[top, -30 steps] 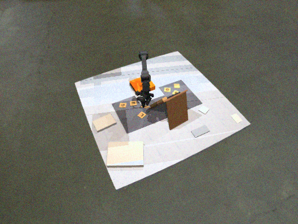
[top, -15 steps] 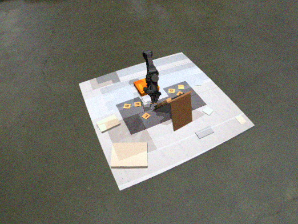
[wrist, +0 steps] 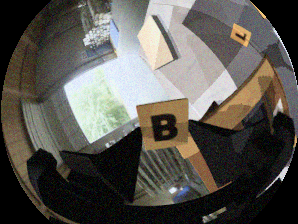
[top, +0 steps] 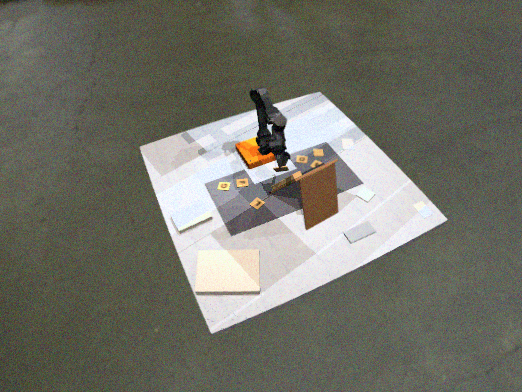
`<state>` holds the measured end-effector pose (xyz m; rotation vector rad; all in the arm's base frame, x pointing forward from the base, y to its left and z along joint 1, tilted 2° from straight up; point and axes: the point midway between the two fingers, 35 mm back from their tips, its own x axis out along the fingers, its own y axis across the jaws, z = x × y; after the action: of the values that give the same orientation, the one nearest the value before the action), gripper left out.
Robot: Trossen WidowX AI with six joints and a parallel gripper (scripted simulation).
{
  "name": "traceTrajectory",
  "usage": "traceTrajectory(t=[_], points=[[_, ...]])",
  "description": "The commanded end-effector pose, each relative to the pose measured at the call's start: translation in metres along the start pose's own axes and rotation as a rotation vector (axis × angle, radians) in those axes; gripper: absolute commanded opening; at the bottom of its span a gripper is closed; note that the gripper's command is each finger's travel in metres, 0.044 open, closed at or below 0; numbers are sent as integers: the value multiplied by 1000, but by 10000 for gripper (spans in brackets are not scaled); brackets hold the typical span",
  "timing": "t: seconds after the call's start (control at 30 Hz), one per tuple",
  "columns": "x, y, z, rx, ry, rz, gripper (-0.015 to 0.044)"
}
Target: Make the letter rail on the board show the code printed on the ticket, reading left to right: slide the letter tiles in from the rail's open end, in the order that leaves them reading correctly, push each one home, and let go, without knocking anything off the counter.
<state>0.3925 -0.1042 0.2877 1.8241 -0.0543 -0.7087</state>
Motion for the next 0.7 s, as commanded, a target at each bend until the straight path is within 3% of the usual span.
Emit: traceTrajectory(t=[0.0, 0.67], points=[[-6, 1, -14, -64, 22, 16, 0], [-28, -60, -93, -546, 159, -38, 0]])
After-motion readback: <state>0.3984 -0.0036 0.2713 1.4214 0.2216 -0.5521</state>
